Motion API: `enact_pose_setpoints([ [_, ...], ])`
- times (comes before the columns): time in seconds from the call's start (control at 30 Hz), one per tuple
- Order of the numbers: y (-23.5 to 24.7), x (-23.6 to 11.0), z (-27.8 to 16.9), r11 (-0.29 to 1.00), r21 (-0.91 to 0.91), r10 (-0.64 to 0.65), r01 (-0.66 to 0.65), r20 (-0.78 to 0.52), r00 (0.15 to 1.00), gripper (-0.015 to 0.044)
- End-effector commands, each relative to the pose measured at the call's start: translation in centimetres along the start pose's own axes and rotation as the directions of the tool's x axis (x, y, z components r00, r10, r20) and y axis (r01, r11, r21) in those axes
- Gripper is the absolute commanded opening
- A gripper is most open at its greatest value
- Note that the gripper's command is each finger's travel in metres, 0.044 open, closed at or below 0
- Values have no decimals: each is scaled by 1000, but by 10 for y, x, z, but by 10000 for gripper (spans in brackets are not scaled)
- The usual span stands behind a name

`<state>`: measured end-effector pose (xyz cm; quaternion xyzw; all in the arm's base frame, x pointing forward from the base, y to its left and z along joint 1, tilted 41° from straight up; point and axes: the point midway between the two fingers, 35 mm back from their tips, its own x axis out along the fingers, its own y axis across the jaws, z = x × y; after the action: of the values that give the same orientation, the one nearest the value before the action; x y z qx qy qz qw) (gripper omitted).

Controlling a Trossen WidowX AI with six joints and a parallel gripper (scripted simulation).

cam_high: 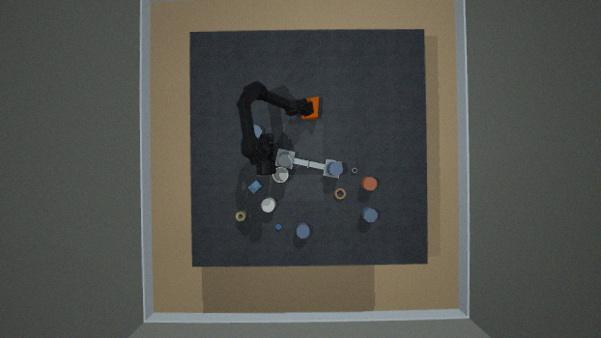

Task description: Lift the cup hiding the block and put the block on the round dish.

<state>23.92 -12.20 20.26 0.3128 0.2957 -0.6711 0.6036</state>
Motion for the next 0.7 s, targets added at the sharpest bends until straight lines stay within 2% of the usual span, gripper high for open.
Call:
enact_pose_setpoints([
  [0.0,-13,14,20,1000,7,-21,21,13,1000,0],
  [0.2,-33,33,44,998,17,-63,62,28,998,0],
  [0.4,-34,40,45,998,17,-64,63,28,998,0],
  [0.67,-36,72,46,998,18,-64,63,30,998,0],
])
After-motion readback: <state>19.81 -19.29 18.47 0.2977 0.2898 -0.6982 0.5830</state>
